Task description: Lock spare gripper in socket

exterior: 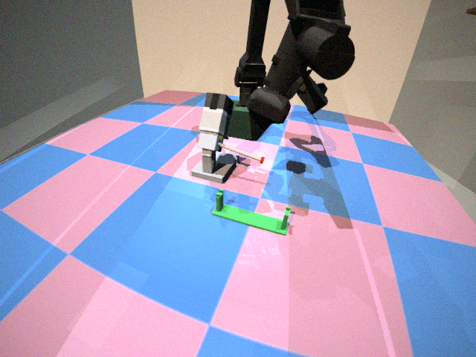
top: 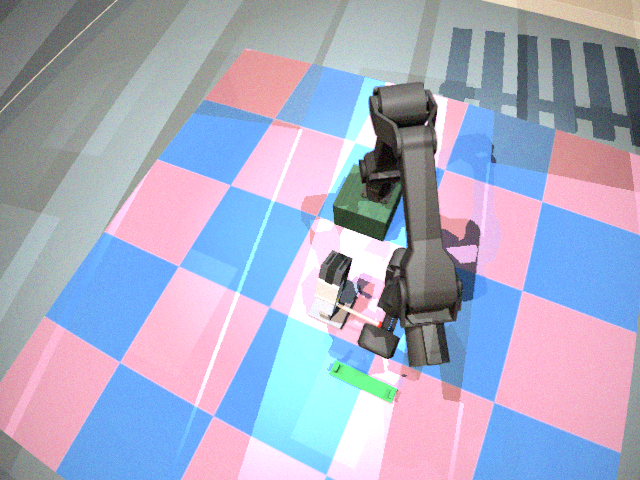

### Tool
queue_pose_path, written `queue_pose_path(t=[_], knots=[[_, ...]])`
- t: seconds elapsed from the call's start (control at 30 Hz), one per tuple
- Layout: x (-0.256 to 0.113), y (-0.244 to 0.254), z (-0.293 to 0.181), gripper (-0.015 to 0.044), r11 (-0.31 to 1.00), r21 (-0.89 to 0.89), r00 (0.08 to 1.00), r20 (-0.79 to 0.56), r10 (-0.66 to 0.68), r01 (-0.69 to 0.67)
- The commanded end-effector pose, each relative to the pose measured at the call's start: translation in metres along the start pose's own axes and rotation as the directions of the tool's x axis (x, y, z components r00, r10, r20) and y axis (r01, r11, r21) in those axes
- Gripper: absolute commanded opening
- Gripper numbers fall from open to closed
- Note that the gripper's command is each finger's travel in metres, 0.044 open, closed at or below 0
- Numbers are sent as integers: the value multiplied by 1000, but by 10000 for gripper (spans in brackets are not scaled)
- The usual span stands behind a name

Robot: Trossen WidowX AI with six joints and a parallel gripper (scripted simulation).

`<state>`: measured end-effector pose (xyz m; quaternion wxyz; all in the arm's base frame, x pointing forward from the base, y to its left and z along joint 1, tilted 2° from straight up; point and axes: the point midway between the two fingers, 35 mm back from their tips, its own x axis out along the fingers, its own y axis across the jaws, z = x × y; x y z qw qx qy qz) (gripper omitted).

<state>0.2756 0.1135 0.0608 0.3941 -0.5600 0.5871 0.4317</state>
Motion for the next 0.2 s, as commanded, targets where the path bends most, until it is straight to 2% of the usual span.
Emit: queue_pose_path(t=[0.0, 0.17], knots=[[0, 0, 0, 440, 1000, -4, 1000, 0, 0, 0], [0, 0, 0, 440, 1000, -4, 1000, 0, 0, 0]])
